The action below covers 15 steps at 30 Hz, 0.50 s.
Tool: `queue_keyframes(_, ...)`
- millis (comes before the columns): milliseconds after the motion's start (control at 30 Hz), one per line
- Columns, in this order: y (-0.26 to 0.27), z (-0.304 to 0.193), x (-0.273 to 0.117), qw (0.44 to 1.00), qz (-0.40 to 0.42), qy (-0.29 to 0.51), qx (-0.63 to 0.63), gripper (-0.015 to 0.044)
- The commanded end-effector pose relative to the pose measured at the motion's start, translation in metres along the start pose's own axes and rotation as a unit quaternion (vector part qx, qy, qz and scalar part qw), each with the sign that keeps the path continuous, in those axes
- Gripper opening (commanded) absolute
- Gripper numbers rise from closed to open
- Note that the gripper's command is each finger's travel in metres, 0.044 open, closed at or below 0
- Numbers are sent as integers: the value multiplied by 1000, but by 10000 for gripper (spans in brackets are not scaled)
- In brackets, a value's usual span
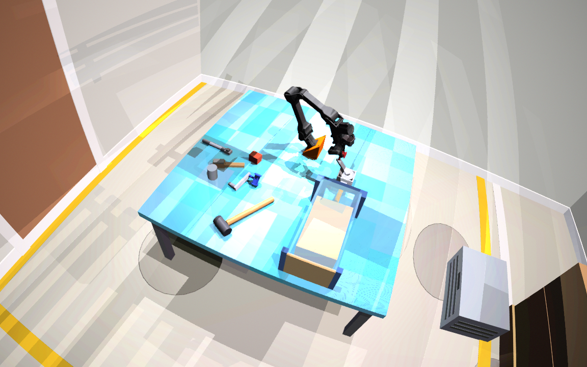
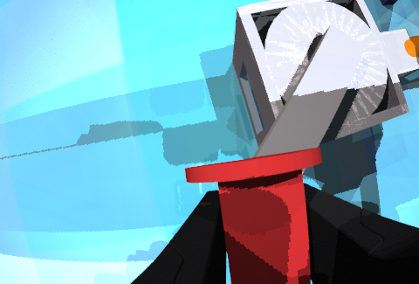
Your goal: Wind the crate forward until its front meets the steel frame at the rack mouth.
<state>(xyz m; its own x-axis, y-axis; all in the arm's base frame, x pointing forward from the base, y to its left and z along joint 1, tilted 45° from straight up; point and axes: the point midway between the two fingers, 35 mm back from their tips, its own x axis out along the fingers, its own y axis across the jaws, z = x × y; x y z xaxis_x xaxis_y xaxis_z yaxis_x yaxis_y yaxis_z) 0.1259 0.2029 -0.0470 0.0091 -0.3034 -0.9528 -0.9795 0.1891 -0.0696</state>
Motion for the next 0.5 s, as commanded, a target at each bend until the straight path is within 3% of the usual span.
queue_keyframes(0, -12, -9, -1, 1000, -15, 9, 5, 0)
queue_keyframes(467, -28, -15, -5, 1000, -15, 9, 5, 0)
